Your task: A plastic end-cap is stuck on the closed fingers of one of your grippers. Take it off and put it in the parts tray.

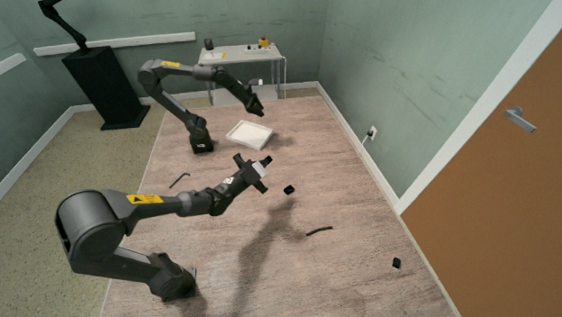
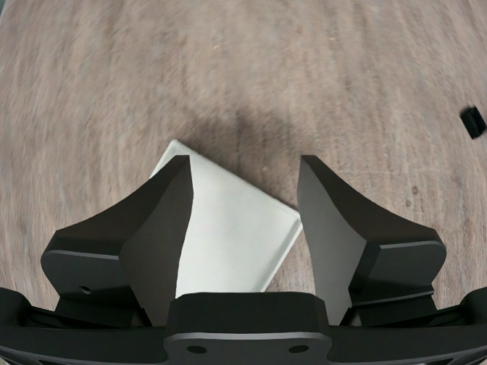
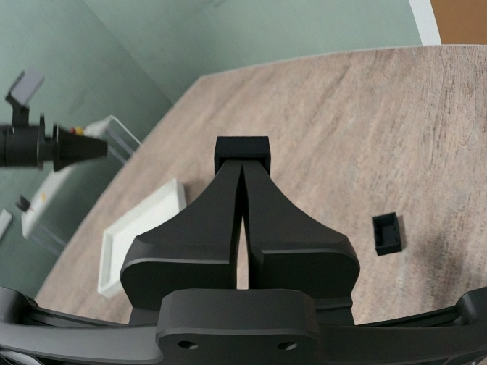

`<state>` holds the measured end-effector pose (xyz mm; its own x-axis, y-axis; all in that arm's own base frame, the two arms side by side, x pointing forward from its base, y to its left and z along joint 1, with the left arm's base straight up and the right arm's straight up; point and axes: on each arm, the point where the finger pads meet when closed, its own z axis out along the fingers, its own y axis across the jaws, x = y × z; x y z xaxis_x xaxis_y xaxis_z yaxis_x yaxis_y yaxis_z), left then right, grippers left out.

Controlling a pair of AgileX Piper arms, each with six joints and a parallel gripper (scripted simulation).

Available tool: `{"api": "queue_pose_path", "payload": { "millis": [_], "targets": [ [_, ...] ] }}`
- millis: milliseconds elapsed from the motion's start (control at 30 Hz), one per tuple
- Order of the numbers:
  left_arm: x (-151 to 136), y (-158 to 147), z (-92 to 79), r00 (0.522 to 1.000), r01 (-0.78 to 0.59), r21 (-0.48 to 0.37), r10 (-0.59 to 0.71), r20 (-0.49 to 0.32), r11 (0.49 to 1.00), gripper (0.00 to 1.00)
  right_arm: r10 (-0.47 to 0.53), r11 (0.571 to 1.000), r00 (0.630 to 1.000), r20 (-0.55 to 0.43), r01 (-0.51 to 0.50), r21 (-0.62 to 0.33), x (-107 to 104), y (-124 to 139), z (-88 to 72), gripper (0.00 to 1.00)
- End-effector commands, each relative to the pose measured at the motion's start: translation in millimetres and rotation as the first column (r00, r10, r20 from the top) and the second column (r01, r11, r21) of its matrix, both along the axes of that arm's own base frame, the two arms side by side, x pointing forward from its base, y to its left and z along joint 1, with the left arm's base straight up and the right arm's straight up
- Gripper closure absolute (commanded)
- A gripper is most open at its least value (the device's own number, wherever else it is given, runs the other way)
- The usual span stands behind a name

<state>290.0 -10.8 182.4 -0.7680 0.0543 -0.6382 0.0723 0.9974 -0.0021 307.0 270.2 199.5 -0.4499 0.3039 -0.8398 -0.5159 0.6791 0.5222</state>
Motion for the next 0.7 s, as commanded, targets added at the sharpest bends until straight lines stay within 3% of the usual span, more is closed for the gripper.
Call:
{"api": "queue_pose_path", "payload": {
  "millis": [0, 667],
  "targets": [
    [-8.2, 8.1, -1.2, 0.998, -0.059, 0.006, 0.059, 0.006, 0.998, 0.35, -0.021, 0.999, 1.0, 0.016, 0.02, 0.047, -1.0, 1.1, 2.2, 1.0],
    [-9.5, 10.1, -1.8, 0.998, -0.069, 0.002, 0.069, 0.007, 0.998, 0.35, -0.022, 0.998, 1.0, 0.011, 0.021, 0.061, -1.3, 0.7, 2.7, 1.0]
  ]
}}
